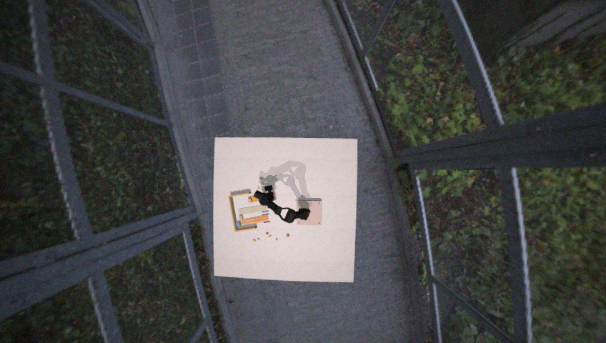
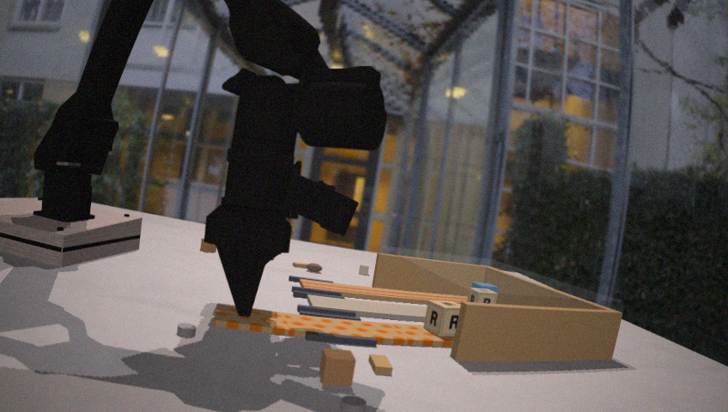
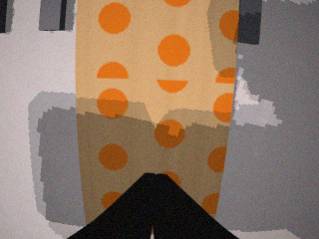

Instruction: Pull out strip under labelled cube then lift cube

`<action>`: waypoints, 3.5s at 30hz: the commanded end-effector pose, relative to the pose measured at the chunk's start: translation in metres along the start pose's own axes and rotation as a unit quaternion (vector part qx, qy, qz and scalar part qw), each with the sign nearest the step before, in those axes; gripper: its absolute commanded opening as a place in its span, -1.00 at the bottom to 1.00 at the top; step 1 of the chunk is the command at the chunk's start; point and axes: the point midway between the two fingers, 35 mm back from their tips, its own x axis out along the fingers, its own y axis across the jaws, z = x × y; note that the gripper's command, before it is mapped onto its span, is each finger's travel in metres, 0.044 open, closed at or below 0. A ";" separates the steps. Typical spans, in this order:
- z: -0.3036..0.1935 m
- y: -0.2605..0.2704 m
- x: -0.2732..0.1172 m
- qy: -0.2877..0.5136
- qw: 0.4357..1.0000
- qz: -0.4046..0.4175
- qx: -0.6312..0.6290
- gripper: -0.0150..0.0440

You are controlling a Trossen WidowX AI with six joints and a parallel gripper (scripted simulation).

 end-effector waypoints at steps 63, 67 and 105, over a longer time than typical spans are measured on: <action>-0.047 -0.003 -0.041 0.012 0.995 0.005 -0.096 -0.14; -0.034 0.000 -0.042 0.012 0.993 0.005 -0.120 0.22; 0.097 0.017 -0.056 0.005 0.993 0.006 -0.119 1.00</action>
